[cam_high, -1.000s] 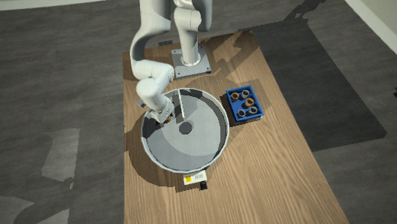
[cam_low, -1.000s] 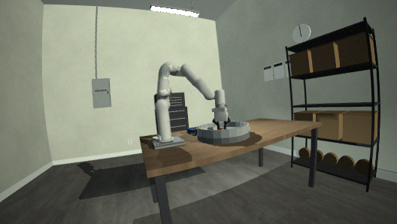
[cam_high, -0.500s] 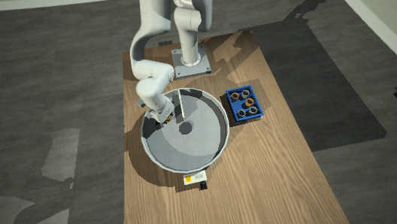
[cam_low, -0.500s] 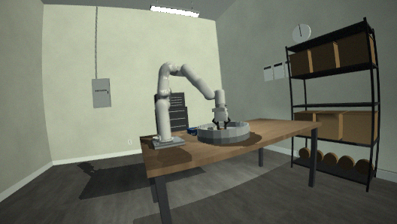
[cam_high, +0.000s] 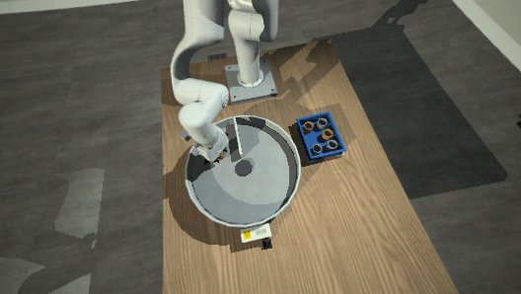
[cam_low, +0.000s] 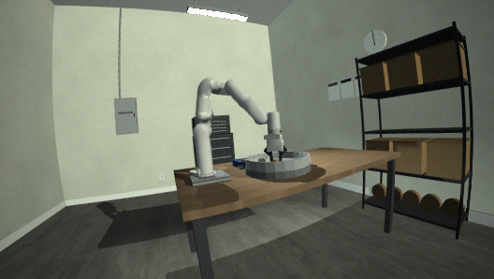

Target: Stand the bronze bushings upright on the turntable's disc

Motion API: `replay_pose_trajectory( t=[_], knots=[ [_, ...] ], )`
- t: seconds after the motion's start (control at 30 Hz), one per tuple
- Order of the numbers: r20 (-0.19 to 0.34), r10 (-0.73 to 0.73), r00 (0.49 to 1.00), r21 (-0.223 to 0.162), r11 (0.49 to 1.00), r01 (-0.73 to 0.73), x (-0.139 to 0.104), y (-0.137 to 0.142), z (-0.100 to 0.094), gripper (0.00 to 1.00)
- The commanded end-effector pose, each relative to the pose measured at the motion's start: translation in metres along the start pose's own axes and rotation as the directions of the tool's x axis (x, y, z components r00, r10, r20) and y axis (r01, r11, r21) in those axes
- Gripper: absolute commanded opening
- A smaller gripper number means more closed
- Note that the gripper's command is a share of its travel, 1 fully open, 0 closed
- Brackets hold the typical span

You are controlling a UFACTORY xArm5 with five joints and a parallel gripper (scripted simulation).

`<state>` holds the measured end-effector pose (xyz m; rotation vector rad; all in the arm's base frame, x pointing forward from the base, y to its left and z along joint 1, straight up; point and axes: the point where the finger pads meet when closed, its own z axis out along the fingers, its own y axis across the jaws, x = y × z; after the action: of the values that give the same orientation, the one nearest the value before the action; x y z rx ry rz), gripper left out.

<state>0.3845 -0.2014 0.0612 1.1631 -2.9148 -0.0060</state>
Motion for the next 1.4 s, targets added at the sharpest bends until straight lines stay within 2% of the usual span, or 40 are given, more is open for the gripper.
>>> replay_pose_trajectory(
  t=[0.0,0.4,0.57,0.63,0.8,0.93,1.37],
  knots=[
    [0.001,0.0,1.0,0.004,1.0,0.0,0.0,-0.001,-0.001,0.49],
    [0.001,0.0,1.0,0.004,1.0,0.0,0.0,-0.001,-0.004,0.49],
    [0.001,0.0,1.0,0.004,1.0,0.0,0.0,-0.001,-0.021,0.49],
    [0.001,0.0,1.0,0.004,1.0,0.0,0.0,-0.001,-0.021,0.49],
    [0.001,0.0,1.0,0.004,1.0,0.0,0.0,-0.001,-0.044,0.49],
    [0.001,0.0,1.0,0.004,1.0,0.0,-0.001,-0.001,-0.054,0.49],
    [0.001,0.0,1.0,0.004,1.0,0.0,-0.001,-0.001,-0.055,0.49]
  ],
)
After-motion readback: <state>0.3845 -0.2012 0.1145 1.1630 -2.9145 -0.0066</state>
